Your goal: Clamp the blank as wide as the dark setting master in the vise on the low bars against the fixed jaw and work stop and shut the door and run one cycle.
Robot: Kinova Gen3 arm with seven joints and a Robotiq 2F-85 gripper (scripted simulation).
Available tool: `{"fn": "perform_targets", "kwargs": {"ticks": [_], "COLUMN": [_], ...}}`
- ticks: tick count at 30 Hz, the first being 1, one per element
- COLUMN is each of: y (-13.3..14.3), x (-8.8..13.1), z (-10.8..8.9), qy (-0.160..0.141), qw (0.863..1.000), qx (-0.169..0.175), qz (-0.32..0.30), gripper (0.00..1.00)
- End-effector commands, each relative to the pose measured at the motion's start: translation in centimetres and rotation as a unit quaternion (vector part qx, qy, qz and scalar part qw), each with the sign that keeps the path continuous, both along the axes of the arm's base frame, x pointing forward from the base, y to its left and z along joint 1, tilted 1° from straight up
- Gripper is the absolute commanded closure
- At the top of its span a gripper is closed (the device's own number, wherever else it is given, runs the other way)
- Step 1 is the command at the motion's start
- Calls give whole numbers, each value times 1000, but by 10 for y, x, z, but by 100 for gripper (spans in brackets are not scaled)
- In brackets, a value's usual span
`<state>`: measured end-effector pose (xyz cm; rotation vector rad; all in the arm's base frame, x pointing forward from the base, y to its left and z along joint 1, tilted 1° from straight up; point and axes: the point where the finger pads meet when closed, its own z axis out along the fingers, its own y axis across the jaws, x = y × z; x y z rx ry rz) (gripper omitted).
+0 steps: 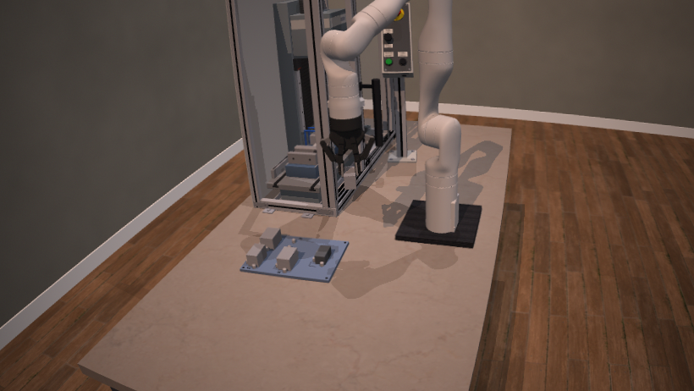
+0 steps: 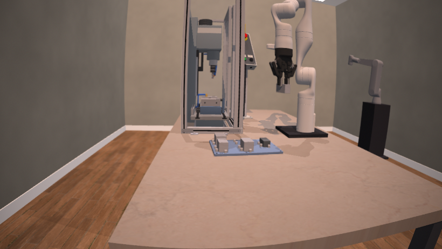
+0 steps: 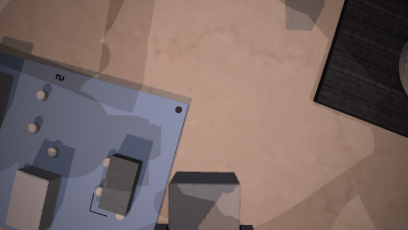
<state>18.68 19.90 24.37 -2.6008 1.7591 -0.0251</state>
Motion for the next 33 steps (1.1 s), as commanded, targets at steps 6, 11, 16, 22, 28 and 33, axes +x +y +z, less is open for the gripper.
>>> {"fn": "perform_targets", "kwargs": {"ticks": [6, 11, 16, 22, 28, 33], "y": [0, 0, 0, 0, 0, 0], "x": [0, 0, 0, 0, 0, 0], "z": [0, 0, 0, 0, 0, 0], "qy": [1, 1, 1, 2, 2, 2], "qw": [995, 995, 989, 977, 977, 966], "qx": [-1, -1, -1, -2, -2, -3], "qz": [100, 100, 146, 214, 214, 259], "gripper": [90, 90, 90, 90, 90, 90]}}
